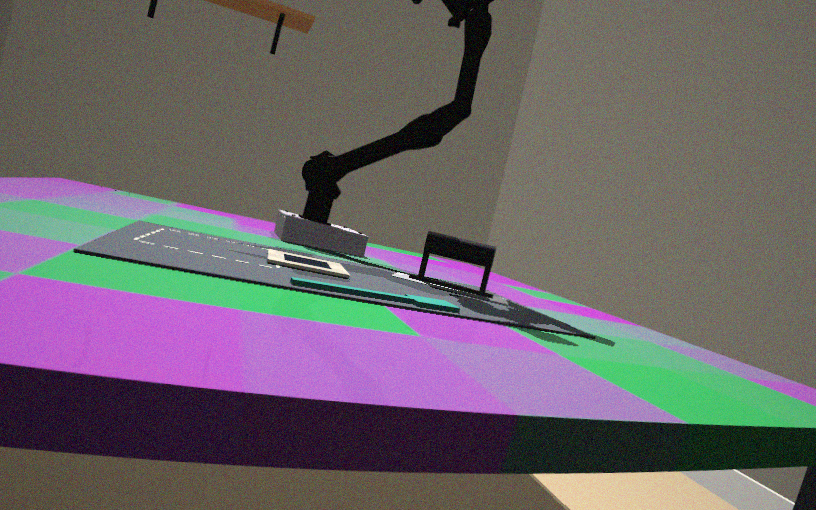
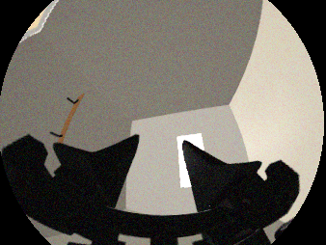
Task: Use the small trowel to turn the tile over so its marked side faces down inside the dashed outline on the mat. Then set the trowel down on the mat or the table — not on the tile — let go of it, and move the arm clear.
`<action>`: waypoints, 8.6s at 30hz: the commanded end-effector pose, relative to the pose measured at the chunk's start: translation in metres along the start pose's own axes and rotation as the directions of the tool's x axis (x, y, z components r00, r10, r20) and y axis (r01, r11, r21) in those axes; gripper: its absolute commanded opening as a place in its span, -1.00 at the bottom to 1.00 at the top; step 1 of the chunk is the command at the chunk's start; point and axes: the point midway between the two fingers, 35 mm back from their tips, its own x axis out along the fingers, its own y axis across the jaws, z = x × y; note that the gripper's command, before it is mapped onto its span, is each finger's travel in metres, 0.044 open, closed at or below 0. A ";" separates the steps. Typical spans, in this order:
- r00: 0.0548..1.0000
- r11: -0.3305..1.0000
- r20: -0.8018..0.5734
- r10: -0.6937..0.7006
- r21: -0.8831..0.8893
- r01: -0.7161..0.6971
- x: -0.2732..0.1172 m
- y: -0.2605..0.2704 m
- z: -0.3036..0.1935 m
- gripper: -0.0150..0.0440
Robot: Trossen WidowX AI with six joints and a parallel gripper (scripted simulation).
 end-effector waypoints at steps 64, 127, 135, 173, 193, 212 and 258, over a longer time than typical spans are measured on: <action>0.046 0.533 0.854 -0.518 0.365 -0.763 0.045 -0.070 0.335 0.42; -0.653 0.766 0.662 0.367 -0.613 -0.191 -0.505 -0.056 0.377 0.42; -0.653 0.766 0.662 0.367 -0.613 -0.191 -0.513 -0.052 0.386 0.42; -0.653 0.766 0.662 0.368 -0.614 -0.191 -0.525 -0.044 0.398 -0.05; -0.653 0.424 0.662 0.368 -0.744 -0.516 -0.525 -0.044 0.398 -0.05; -0.653 -0.090 0.662 0.368 -0.673 -0.734 -0.525 -0.044 0.398 -0.05; -0.653 -0.233 0.662 0.368 -0.614 -0.754 -0.494 -0.058 0.368 0.42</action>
